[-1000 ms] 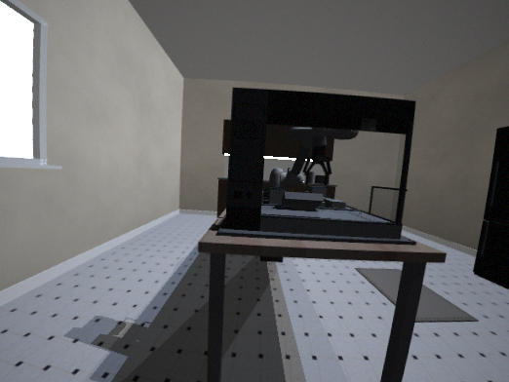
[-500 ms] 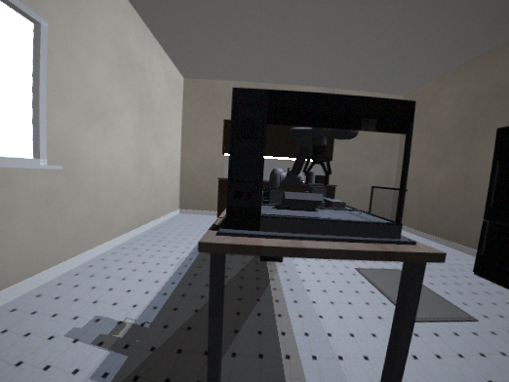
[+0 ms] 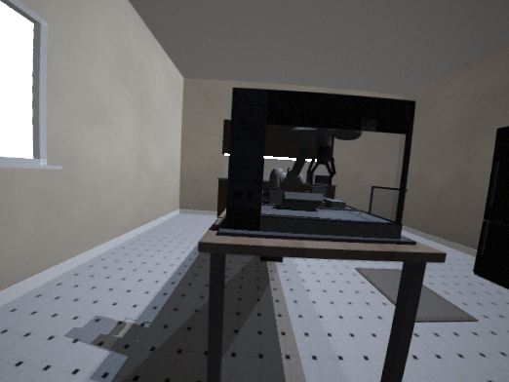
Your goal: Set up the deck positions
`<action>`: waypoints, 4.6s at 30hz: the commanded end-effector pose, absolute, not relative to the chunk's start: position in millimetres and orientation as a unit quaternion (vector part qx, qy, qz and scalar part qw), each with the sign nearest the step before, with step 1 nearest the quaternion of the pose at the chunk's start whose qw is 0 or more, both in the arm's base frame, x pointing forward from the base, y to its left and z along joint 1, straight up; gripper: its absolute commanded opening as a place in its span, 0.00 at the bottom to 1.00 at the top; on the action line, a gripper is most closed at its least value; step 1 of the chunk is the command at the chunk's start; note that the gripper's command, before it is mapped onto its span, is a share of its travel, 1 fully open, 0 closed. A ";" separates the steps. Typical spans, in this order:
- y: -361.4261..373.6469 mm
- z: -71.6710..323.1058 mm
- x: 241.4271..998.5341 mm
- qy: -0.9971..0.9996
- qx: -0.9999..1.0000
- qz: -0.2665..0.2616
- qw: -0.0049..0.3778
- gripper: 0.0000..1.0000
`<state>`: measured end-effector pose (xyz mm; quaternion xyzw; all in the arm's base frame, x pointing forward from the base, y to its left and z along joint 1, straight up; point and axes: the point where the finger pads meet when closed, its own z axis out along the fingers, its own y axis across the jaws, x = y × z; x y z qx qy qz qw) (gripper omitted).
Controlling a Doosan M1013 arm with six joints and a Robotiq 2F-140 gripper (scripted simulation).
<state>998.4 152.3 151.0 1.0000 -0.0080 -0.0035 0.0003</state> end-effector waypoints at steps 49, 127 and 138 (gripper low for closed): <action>251.9 153.7 1000.6 -0.010 1.000 -0.002 -0.001 0.79; 138.1 256.6 925.1 0.004 1.000 -0.001 -0.001 0.79; 92.6 256.6 893.9 0.004 1.000 -0.001 -0.001 0.79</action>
